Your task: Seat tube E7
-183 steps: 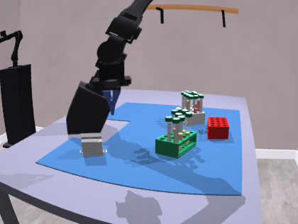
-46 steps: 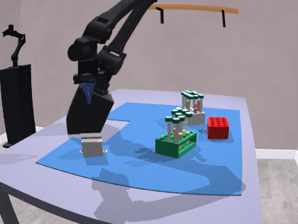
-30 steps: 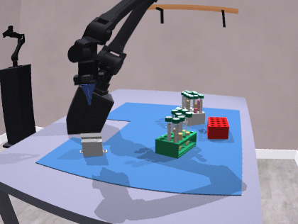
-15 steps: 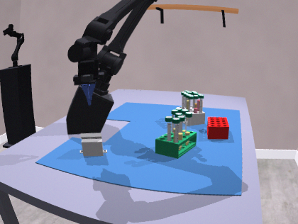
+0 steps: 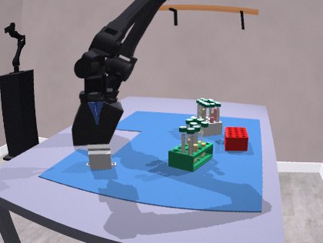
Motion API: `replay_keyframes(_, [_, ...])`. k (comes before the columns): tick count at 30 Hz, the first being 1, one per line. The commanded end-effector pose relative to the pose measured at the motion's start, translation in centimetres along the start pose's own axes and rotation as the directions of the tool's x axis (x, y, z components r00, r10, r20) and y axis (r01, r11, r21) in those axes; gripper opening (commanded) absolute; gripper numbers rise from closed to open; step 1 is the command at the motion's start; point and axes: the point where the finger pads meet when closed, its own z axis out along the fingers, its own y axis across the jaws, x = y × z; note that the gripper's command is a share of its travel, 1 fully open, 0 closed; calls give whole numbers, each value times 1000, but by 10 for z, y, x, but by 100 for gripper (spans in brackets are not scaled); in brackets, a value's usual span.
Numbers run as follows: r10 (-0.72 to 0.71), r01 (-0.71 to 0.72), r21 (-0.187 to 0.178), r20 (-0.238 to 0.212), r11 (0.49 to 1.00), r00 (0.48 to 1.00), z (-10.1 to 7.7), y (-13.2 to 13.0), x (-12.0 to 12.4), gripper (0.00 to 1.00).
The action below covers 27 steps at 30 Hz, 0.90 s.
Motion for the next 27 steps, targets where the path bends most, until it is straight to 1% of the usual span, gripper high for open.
replay_keyframes(1, [5, -5, 0, 2, 1000, 1000, 11, 1, 1, 0])
replay_keyframes(10, [5, -5, -1, 1, 1000, 1000, 31, 1, 3, 0])
replay_keyframes(13, [10, -10, 0, 4, 1000, 1000, 32, 0, 3, 0])
replay_keyframes(27, [6, -6, -1, 0, 1000, 1000, 62, 1, 5, 0])
